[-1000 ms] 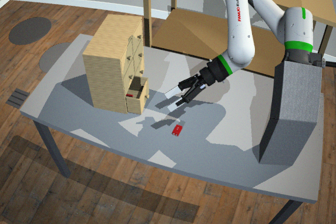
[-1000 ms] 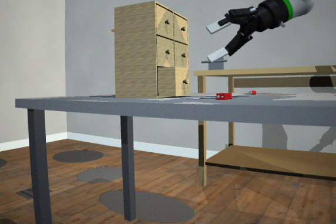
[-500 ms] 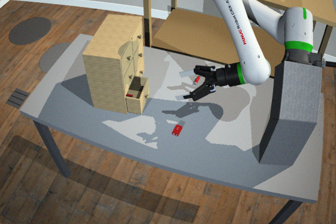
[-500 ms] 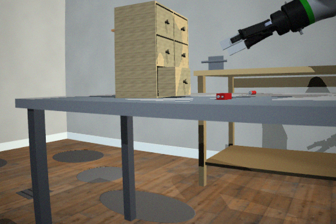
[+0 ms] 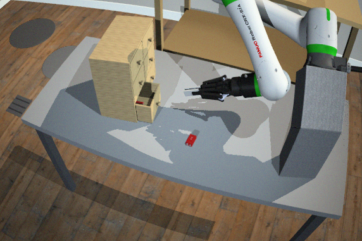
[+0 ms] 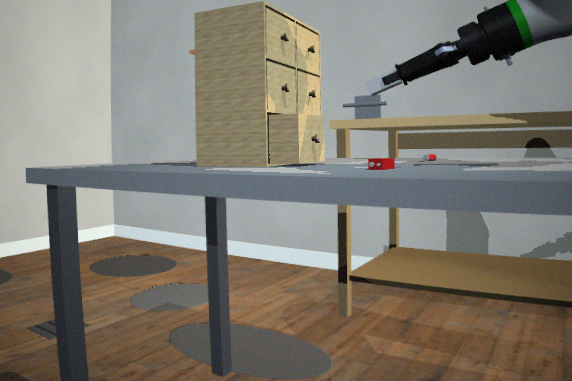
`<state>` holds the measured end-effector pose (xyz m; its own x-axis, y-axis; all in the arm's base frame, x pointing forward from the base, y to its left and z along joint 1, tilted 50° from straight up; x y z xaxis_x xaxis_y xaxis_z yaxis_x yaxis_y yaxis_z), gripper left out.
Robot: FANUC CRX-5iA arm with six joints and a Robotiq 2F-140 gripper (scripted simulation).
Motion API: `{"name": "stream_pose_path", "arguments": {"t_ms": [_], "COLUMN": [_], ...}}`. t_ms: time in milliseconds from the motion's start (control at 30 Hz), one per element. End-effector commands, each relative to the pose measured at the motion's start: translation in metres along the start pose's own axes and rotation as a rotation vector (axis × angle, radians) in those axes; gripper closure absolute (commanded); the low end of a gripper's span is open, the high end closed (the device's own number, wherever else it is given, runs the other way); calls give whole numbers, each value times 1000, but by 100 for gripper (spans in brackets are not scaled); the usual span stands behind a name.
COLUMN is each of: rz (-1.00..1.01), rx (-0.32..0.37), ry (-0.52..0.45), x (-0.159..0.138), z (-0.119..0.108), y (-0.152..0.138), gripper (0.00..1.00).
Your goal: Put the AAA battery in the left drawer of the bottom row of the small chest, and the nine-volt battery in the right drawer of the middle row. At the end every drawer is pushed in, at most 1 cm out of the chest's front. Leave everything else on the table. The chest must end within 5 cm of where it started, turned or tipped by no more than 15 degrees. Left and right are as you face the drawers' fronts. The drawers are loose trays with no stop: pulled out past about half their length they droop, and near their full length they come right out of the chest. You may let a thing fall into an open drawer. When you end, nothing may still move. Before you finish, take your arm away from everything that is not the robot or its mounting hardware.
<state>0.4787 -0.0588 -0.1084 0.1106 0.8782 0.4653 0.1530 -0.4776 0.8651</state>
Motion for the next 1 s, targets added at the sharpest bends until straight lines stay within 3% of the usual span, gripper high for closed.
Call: {"name": "stream_pose_path", "arguments": {"t_ms": [0,433,700,967], "rz": [0,0,0,0], "rx": [0,0,0,0], "ry": [0,0,0,0], "x": [0,-5,-19,-46], "z": [0,8,27,65], "y": [0,-1,-4,-9], "gripper": [100,100,100,100]}}
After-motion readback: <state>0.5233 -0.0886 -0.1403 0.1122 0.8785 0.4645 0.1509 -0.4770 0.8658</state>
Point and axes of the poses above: the point where the finger pads meet when closed, its own z axis out along the fingers, its own y axis across the jaws, x = y × z, the point moved 4 cm from there along -z, back along the fingers, and after that the axes turned 11 degrees about -z, right-handed, at the moved point
